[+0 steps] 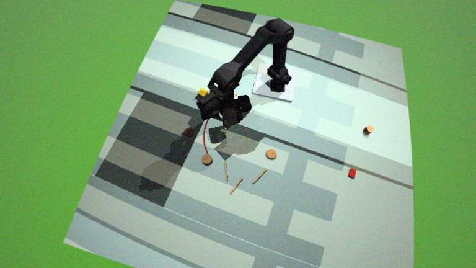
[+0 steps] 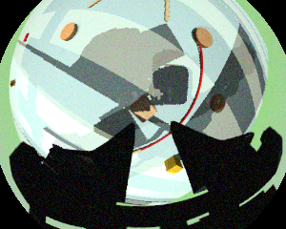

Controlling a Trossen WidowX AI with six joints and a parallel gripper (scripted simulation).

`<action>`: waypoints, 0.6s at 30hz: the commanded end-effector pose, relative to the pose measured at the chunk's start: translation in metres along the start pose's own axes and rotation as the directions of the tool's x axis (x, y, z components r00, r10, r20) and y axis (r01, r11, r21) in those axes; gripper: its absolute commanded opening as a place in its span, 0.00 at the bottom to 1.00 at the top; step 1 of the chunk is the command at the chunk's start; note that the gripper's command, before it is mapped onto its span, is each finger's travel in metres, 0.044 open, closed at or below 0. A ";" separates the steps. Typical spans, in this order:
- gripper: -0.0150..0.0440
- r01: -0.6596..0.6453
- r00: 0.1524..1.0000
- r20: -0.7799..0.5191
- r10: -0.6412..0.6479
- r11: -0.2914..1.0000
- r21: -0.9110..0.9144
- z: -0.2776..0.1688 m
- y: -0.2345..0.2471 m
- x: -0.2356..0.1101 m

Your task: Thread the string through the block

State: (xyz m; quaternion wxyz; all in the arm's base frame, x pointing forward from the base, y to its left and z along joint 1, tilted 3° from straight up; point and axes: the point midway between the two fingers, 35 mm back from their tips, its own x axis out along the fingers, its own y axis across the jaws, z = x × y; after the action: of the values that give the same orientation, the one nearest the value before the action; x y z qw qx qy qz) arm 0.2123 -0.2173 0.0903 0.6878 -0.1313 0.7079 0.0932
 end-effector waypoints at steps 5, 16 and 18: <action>0.97 0.003 1.000 -0.007 0.006 0.462 0.887 -0.030 0.004 0.001; 1.00 0.010 1.000 -0.009 0.006 -0.152 0.988 -0.047 0.007 0.001; 1.00 0.011 1.000 -0.010 0.006 -0.256 0.967 -0.050 0.008 0.001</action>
State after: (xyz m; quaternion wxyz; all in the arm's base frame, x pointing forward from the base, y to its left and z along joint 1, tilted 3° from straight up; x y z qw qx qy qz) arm 0.1906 -0.2262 0.0946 0.6726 0.1999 0.6682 -0.2474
